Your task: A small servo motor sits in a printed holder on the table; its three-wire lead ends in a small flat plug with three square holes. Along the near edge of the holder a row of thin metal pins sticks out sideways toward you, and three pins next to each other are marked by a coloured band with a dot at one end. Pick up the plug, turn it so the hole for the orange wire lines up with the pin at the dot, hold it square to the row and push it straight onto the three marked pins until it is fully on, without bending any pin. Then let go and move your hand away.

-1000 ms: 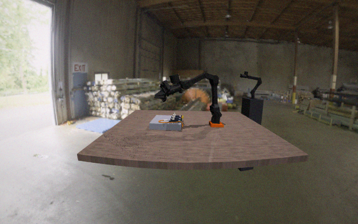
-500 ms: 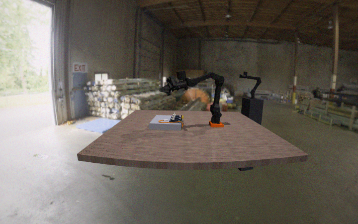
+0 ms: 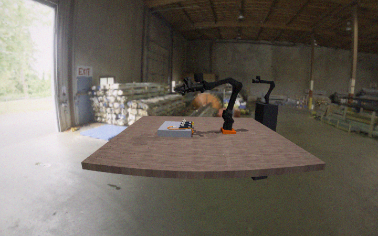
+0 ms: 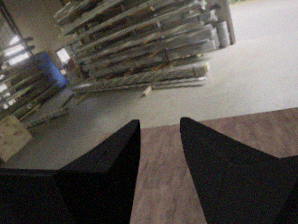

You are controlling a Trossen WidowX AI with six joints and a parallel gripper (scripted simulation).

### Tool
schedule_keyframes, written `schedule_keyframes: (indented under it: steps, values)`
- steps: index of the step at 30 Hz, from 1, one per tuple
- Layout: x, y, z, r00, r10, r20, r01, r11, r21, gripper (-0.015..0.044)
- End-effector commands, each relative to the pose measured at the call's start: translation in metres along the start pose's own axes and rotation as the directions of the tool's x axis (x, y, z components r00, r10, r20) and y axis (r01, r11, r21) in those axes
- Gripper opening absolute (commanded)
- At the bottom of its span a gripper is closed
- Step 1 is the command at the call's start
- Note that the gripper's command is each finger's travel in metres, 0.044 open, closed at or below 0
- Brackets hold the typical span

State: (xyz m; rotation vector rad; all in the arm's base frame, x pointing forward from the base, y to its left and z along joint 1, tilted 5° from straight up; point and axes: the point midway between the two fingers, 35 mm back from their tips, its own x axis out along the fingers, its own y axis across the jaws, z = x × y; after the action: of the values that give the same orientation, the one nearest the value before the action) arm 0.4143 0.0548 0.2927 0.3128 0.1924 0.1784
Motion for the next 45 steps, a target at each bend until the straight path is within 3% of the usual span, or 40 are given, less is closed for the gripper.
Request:
schedule_keyframes:
  steps: [1, 29, 45]
  values:
    - [-0.013, -0.003, 0.006, 0.999, -0.014, 0.033, 0.016, 0.999, -0.037, 0.0115]
    - [-0.110, -0.024, 0.029, 0.957, -0.120, 0.266, 0.194, 0.942, -0.274, 0.0115]
    - [-0.067, -0.041, 0.016, 0.978, -0.208, 0.035, 0.200, 0.968, 0.153, 0.0115]
